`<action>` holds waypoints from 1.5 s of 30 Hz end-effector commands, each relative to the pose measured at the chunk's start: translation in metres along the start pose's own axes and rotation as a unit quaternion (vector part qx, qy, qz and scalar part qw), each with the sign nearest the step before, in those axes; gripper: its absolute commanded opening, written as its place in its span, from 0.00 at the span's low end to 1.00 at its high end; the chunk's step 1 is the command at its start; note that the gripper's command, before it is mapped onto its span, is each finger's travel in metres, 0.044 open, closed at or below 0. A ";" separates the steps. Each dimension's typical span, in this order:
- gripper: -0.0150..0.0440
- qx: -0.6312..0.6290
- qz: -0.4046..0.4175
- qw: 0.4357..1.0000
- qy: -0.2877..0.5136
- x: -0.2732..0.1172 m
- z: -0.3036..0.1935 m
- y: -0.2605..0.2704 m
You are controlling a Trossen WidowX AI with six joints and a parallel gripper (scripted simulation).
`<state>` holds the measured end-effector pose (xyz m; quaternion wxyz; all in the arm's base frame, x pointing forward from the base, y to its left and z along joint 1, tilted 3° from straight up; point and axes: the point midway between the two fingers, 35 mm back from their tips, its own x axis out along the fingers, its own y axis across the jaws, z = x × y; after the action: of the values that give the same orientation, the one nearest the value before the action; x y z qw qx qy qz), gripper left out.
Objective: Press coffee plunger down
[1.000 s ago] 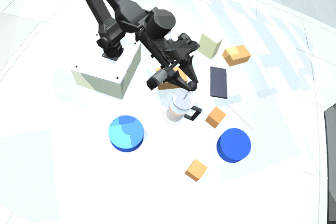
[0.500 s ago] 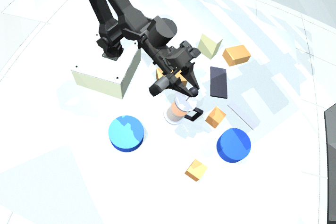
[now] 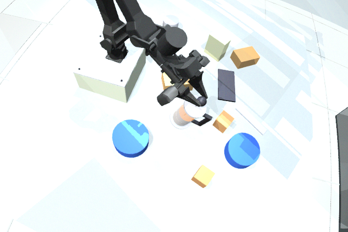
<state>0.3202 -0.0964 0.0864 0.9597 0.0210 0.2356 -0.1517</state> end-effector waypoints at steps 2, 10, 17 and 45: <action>0.46 -0.006 0.001 1.000 0.031 0.005 -0.017 0.000; 0.46 -0.006 0.001 1.000 0.031 0.008 -0.015 0.000; 0.46 -0.006 0.001 1.000 0.031 0.010 -0.014 0.000; 0.46 -0.001 0.000 1.000 0.021 0.012 -0.006 0.000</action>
<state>0.3276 -0.0991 0.0761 0.9548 0.0230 0.2550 -0.1509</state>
